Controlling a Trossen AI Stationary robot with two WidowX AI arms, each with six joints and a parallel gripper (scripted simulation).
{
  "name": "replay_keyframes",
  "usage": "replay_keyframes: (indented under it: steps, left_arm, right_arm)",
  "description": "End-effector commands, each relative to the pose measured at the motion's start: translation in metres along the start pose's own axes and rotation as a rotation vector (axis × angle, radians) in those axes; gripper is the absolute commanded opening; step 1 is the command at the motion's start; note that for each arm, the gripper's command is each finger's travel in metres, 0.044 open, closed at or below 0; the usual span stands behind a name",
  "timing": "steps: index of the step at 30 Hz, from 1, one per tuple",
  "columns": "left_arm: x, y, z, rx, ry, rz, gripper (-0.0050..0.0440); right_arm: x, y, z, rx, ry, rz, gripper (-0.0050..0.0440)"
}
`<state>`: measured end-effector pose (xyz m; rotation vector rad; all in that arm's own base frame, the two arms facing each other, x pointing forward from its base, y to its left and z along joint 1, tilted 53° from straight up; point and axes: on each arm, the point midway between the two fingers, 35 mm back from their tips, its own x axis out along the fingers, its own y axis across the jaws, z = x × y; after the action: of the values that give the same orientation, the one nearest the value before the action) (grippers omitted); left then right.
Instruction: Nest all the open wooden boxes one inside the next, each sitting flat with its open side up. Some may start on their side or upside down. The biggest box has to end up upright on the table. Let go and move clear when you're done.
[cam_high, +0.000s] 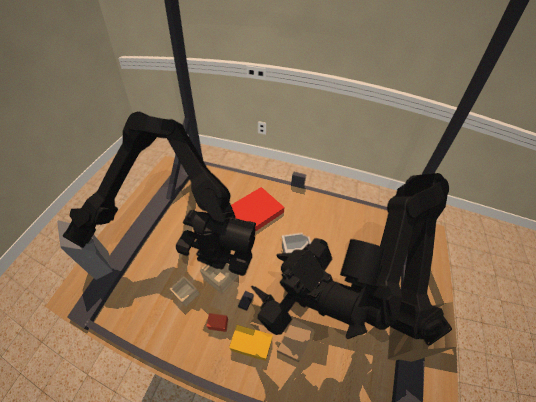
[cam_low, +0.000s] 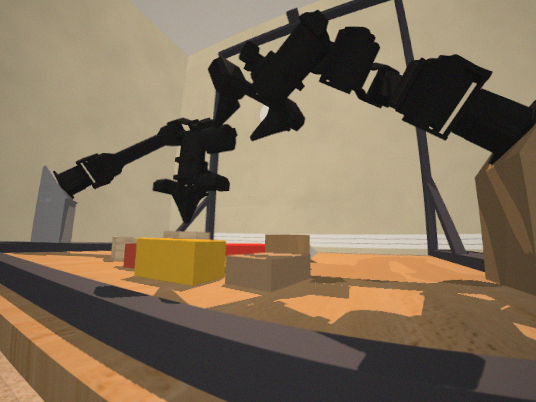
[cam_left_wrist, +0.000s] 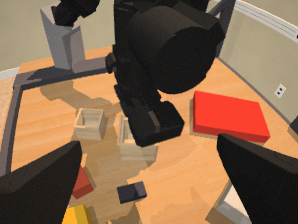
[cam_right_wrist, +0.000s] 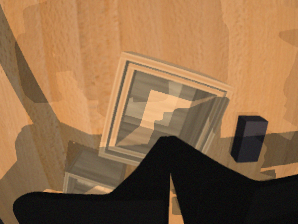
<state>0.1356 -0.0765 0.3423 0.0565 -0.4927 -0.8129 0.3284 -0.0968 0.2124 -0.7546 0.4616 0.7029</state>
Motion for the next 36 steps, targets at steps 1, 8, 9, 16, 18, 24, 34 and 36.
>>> replay_keyframes:
  steps: [1,8,9,16,18,24,34,36]
  left_arm:
    - [0.000,0.001,-0.001,-0.005,0.005,0.001,0.0400]
    - [0.000,0.001,-0.001,-0.005,0.005,0.001,0.0400]
    - [0.000,0.001,-0.001,-0.005,0.005,0.001,0.0400]
    - [0.000,0.001,-0.001,-0.005,0.005,0.001,0.0400]
    - [0.000,0.001,-0.001,-0.005,0.005,0.001,0.0400]
    - [0.000,0.001,-0.001,-0.005,0.005,0.001,0.0400]
    - [0.000,0.001,-0.001,-0.006,0.005,0.001,0.0400]
    - [0.000,0.002,0.000,-0.014,0.001,0.002,0.0400]
  right_arm:
    - [-0.016,-0.005,0.007,0.212,0.005,-0.040,-0.0050]
    - [-0.025,-0.004,0.008,0.536,-0.002,-0.040,-0.0050]
    - [-0.027,-0.004,0.008,0.589,-0.003,-0.040,-0.0050]
    - [-0.038,-0.003,0.009,0.952,-0.011,-0.041,-0.0050]
    - [-0.041,-0.002,0.009,1.055,-0.014,-0.041,-0.0050]
    - [-0.044,0.000,0.008,1.284,-0.017,-0.036,-0.0050]
    - [-0.044,0.001,0.007,1.373,-0.015,-0.027,-0.0050]
    - [-0.044,0.001,0.006,1.375,-0.015,-0.028,-0.0050]
